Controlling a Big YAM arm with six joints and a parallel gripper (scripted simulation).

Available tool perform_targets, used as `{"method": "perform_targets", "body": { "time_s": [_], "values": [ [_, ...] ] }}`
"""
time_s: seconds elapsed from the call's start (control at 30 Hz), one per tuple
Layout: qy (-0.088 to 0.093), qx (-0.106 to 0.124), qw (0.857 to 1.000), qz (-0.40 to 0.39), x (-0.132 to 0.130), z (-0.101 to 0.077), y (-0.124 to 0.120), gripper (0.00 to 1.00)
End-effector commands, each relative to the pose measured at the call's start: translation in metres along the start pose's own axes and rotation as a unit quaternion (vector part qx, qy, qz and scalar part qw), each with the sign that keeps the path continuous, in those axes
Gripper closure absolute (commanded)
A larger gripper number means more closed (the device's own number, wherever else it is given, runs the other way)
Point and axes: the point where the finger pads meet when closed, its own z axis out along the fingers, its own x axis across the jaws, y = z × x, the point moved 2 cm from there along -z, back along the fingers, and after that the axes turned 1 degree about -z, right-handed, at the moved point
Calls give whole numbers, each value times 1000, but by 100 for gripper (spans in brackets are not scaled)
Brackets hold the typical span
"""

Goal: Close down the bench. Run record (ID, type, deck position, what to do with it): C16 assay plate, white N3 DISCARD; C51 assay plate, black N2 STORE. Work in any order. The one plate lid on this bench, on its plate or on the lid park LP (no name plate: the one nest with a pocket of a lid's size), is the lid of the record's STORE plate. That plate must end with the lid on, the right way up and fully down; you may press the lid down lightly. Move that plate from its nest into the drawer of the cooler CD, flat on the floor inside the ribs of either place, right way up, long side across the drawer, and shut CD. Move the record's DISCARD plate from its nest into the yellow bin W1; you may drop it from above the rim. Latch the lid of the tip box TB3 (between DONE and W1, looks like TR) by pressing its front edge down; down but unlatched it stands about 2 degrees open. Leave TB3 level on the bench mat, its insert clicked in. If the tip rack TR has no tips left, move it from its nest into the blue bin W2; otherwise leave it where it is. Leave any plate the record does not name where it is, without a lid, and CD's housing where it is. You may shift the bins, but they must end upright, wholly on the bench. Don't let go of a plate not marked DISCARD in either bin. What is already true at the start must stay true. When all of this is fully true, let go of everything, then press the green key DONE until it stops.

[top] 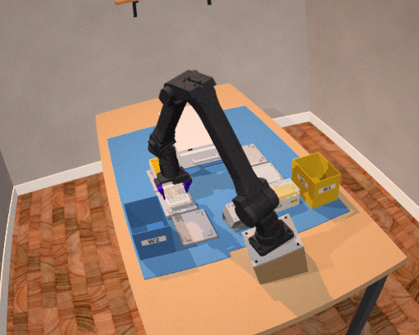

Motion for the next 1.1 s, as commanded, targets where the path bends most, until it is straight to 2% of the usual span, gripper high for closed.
{"method": "perform_targets", "body": {
  "time_s": [0.0,1.07],
  "values": [
    [12,-41,999,-4,7,-37,29,100],
    [12,-43,999,-5,7,-77,28,100]
  ]
}}
